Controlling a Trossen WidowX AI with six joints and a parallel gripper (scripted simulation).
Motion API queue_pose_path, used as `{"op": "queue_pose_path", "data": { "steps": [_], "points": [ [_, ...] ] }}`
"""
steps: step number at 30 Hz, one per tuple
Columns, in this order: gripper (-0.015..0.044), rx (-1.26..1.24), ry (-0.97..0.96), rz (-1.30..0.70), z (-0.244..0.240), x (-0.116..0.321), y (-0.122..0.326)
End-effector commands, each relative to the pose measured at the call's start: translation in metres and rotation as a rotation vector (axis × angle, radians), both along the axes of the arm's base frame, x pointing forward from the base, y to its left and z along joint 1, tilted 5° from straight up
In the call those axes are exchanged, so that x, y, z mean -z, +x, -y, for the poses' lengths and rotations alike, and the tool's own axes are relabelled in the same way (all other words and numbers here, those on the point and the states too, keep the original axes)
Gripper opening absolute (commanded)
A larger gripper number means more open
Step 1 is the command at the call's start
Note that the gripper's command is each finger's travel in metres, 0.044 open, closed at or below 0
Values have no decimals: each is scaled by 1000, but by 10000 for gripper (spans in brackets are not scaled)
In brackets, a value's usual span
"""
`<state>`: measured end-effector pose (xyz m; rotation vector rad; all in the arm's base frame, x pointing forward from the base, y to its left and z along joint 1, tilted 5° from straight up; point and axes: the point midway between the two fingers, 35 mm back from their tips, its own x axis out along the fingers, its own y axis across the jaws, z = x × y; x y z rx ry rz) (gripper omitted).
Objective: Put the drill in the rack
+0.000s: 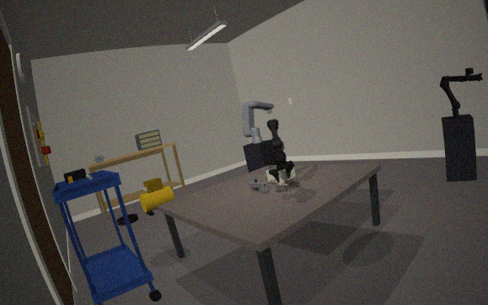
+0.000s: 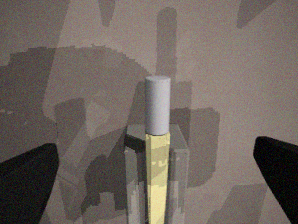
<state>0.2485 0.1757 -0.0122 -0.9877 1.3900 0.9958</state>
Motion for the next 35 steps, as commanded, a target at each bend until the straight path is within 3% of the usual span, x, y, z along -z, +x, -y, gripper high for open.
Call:
{"op": "queue_pose_path", "data": {
  "steps": [1, 5, 15, 26, 35],
  "points": [
    [440, 4, -2, 5, -1, -16, 2],
    [440, -52, 92, -11, -2, -27, 5],
    [440, -447, 654, 182, 7, -179, 8],
    [440, -846, 957, 699, 32, -319, -39],
    [440, -1157, 976, 1233, 43, -410, -111]
  ]
}}
